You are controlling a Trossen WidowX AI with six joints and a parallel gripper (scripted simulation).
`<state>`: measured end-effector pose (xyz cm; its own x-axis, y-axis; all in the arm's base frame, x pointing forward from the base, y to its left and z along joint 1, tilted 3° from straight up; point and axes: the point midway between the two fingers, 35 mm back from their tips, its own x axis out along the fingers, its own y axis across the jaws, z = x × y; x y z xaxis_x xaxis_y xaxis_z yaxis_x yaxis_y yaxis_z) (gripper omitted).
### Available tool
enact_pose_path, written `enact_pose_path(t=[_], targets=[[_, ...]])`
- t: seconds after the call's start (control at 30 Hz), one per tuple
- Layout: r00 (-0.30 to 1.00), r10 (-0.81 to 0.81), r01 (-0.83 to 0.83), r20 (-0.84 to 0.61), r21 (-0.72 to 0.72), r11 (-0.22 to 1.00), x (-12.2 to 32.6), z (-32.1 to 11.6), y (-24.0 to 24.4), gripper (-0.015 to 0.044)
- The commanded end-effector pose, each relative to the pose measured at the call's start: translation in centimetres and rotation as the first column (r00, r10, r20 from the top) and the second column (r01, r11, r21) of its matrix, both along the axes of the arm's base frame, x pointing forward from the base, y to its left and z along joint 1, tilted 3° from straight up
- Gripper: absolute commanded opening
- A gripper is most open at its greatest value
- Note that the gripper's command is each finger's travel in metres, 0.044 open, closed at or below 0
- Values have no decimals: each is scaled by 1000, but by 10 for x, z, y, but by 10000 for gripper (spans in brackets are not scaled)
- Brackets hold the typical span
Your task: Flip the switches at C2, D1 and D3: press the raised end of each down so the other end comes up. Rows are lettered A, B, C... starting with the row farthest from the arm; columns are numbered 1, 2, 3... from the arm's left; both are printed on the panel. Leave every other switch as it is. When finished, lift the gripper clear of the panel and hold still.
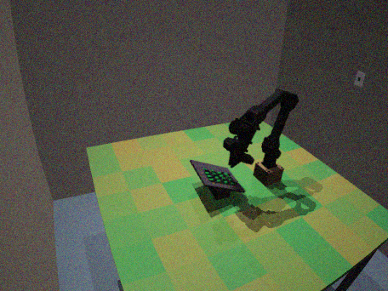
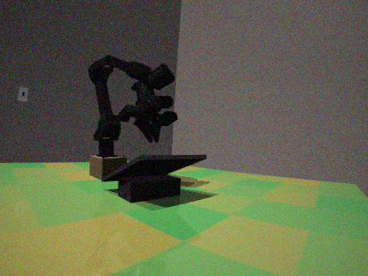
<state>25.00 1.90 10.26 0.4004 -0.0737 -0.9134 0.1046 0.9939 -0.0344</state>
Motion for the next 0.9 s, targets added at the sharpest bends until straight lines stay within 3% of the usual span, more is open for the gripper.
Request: enact_pose_path(t=[0.0, 0.87], targets=[[1000, -7, 7, -11, -4, 1000, 8, -20, -2, 0], [1000, -7, 7, -23, -3, 1000, 22, -51, -5, 0]])
